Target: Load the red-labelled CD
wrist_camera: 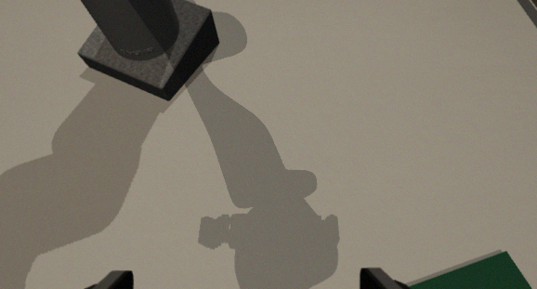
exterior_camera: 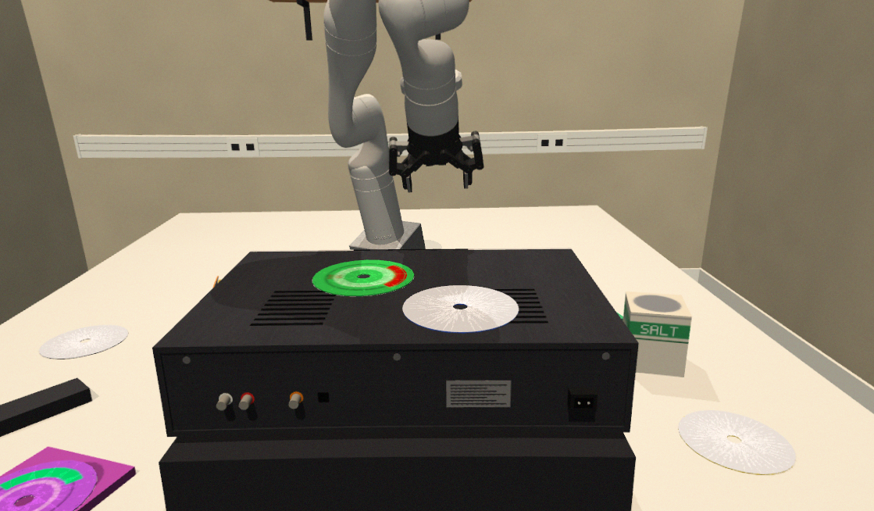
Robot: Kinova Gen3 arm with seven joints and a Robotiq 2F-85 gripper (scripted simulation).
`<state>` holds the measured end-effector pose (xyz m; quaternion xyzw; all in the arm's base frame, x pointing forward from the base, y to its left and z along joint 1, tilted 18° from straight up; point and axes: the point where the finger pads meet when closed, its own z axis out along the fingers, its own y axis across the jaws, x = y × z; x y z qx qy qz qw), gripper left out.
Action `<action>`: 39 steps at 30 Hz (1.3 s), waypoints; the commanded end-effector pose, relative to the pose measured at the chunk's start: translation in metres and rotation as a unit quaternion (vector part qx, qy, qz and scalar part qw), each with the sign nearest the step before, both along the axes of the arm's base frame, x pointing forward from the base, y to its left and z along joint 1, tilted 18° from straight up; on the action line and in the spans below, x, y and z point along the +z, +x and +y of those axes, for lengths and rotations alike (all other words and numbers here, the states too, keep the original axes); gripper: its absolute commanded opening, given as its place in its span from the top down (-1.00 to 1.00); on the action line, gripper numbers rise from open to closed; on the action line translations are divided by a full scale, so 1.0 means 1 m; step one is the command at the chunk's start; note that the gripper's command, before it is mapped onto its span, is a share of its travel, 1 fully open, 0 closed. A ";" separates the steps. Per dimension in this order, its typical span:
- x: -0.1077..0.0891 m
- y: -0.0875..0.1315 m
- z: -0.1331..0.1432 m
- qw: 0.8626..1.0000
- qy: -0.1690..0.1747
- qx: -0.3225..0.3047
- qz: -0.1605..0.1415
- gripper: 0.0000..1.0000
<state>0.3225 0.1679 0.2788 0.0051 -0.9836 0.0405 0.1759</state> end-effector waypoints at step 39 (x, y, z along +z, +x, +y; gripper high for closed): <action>-0.004 -0.020 -0.135 0.965 0.060 -0.209 -0.150 -1.00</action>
